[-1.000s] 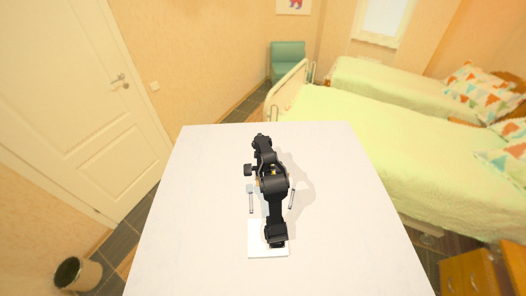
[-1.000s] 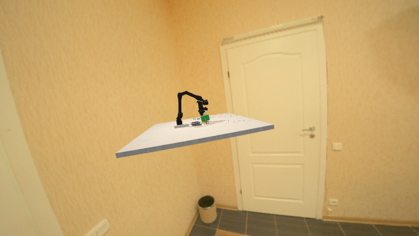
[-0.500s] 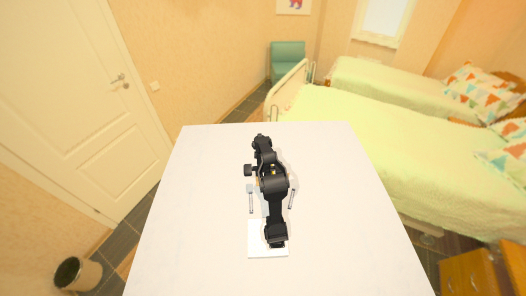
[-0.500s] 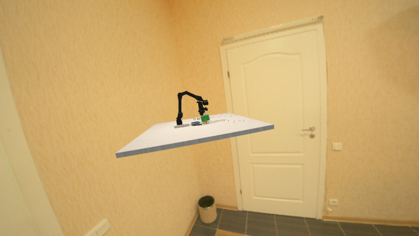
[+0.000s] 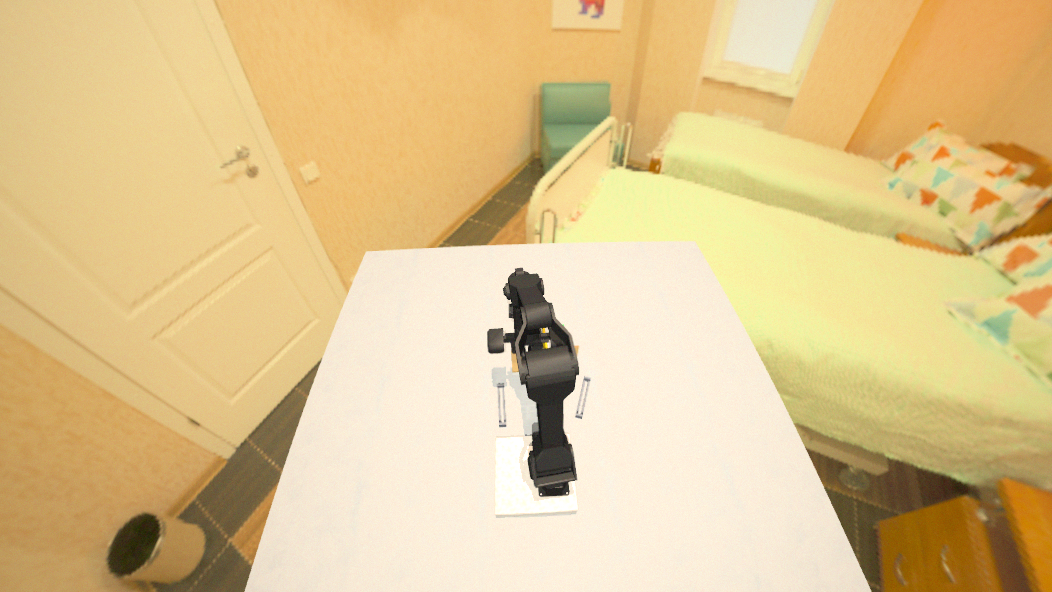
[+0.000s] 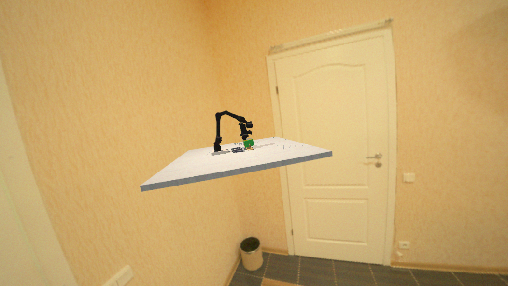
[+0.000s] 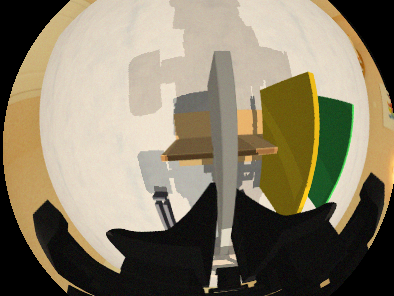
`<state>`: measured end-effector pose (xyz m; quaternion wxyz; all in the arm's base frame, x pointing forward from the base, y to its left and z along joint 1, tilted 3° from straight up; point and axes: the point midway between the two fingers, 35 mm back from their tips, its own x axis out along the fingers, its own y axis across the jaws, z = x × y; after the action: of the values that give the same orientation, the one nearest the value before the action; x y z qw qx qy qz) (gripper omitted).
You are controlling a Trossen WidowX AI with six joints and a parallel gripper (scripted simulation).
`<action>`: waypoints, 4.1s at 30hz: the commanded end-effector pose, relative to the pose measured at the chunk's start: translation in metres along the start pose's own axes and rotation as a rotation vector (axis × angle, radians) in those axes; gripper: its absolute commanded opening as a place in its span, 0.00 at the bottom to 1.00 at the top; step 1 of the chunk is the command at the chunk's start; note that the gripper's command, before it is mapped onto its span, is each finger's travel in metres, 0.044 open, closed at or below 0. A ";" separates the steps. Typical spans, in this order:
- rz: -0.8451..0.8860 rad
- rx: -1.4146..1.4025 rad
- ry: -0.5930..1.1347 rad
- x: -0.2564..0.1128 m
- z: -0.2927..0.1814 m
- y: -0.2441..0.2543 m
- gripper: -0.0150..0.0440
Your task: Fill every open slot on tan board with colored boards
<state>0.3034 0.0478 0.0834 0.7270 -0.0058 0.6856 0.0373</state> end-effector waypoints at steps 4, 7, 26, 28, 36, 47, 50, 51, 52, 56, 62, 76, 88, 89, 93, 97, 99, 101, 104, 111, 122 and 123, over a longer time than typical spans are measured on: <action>-0.002 0.006 0.002 0.003 -0.001 0.000 0.25; -0.002 0.006 0.002 0.004 -0.001 0.000 0.25; -0.002 0.006 0.002 0.008 -0.001 0.000 0.25; -0.002 0.006 0.002 0.008 -0.001 0.000 0.25; -0.002 0.006 0.002 0.008 -0.001 0.000 0.25; -0.002 0.006 0.002 0.008 -0.001 0.000 0.25; -0.002 0.006 0.002 0.008 -0.001 0.000 0.25; -0.002 0.004 0.002 0.007 -0.001 0.000 0.25; -0.002 -0.001 0.002 0.007 0.000 0.000 0.25; -0.002 -0.006 0.002 0.006 0.000 0.000 0.25; -0.002 0.006 0.002 0.008 0.000 0.000 0.25; -0.002 -0.006 0.002 0.006 0.000 0.000 0.25; -0.002 0.006 0.002 0.008 0.000 0.000 0.25; -0.002 0.006 0.002 0.008 0.000 0.000 0.25; -0.002 -0.001 0.002 0.007 0.000 0.000 0.25; -0.002 -0.008 0.002 0.006 0.001 0.000 0.25; -0.002 -0.004 0.002 0.007 0.001 0.000 0.25; -0.002 0.000 0.002 0.007 0.000 0.000 0.25; 0.000 -0.001 0.004 0.007 0.000 0.000 0.25; 0.000 -0.001 0.004 0.007 0.000 0.000 0.39; 0.000 -0.001 0.004 0.007 0.000 0.000 0.53; 0.000 -0.001 0.004 0.007 0.000 0.000 0.53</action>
<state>0.3035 0.0484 0.0761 0.7257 -0.0064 0.6870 0.0377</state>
